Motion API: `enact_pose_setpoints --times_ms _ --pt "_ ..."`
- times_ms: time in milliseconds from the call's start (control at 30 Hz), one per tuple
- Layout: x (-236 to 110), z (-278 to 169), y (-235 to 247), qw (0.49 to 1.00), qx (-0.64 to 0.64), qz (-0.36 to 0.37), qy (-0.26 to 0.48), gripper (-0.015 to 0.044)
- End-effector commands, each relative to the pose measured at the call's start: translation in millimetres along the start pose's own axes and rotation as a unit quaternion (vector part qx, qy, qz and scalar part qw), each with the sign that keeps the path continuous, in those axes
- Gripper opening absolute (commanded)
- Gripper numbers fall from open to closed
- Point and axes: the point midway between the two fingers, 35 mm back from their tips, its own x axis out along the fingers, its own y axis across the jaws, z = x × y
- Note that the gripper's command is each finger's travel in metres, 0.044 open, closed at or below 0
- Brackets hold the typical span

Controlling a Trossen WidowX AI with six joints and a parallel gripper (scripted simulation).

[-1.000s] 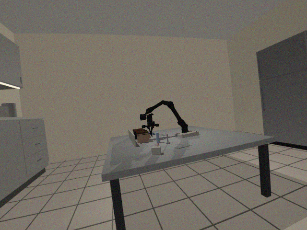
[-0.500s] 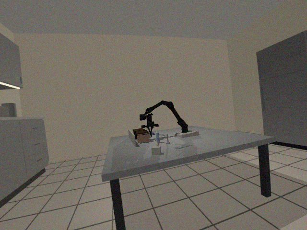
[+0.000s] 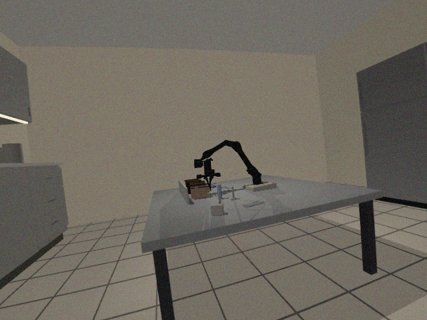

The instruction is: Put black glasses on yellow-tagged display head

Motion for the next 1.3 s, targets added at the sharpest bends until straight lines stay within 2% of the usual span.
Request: enact_pose_setpoints --times_ms 0,33,167,433,633,900,1267 --pt "2 0 0 1.000 -0.002 0.000 -0.002 0.0000" --pt "2 0 0 1.000 -0.002 0.000 -0.002 0.0000" --pt "1 0 0 1.000 0.000 0.001 0.000 0.0105" --pt "1 0 0 1.000 0.000 0.001 0.000 0.0108" --pt "-29 1 0 1.000 -0.002 0.008 0.000 0.0108" --pt "-31 1 0 1.000 -0.002 0.009 0.000 0.0108" --pt "-39 1 37 1.000 -0.002 0.010 0.000 0.0108"
